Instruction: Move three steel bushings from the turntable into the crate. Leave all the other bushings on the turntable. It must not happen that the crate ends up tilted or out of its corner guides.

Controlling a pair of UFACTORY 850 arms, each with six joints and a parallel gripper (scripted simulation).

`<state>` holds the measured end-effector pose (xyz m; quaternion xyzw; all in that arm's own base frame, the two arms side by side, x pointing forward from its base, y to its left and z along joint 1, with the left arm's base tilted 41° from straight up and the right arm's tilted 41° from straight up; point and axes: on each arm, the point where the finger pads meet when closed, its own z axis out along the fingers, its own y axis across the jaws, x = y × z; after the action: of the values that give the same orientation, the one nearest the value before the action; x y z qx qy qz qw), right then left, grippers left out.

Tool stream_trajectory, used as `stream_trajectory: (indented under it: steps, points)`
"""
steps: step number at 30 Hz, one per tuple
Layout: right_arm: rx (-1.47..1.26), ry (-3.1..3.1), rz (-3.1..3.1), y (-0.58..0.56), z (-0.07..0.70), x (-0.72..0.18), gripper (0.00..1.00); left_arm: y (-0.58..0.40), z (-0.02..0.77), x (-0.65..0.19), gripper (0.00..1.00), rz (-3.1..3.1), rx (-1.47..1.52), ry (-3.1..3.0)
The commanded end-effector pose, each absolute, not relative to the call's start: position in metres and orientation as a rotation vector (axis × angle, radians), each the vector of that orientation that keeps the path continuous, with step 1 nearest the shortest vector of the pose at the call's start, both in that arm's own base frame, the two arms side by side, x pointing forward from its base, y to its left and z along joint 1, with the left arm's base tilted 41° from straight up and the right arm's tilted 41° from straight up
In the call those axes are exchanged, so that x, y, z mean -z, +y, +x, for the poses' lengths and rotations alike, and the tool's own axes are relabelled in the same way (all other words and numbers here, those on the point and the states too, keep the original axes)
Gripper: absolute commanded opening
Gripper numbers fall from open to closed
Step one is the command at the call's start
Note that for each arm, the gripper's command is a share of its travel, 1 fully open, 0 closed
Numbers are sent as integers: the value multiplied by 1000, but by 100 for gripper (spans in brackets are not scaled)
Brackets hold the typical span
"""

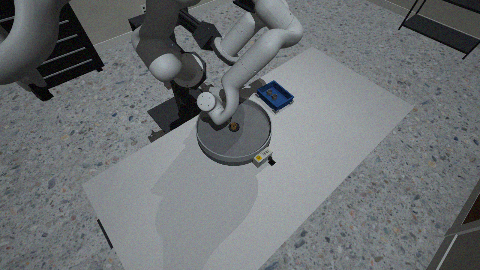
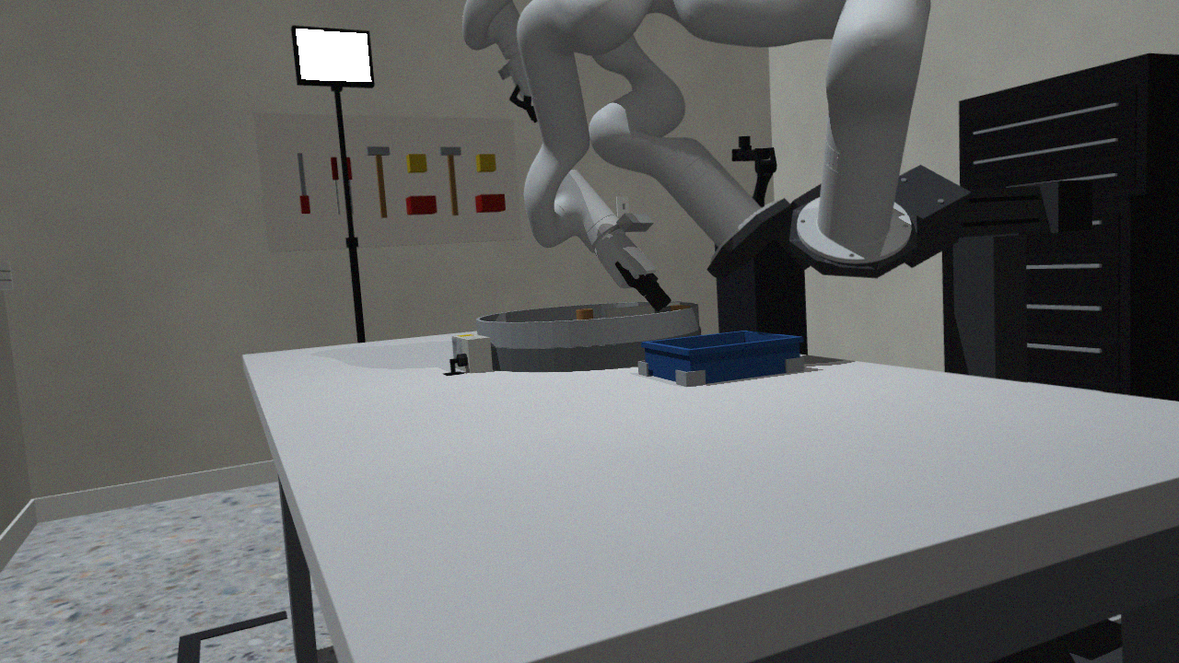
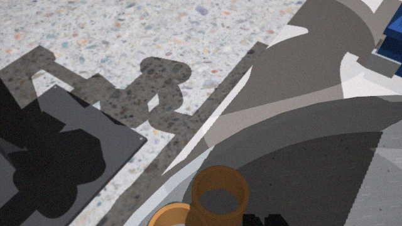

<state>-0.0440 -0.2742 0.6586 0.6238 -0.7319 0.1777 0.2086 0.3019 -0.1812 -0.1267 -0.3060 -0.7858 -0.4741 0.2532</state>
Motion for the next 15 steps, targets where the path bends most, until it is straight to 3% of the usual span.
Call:
stream_trajectory:
  steps: [1, 15]
  points:
    - [-496, -2035, 1735, -274, -44, -659, 100, -182, 302, 127, 0, -833, 1287, -2139]
    - [-496, -2035, 1735, -274, -44, -659, 100, -164, 310, 110, 0, -833, 1287, -2139]
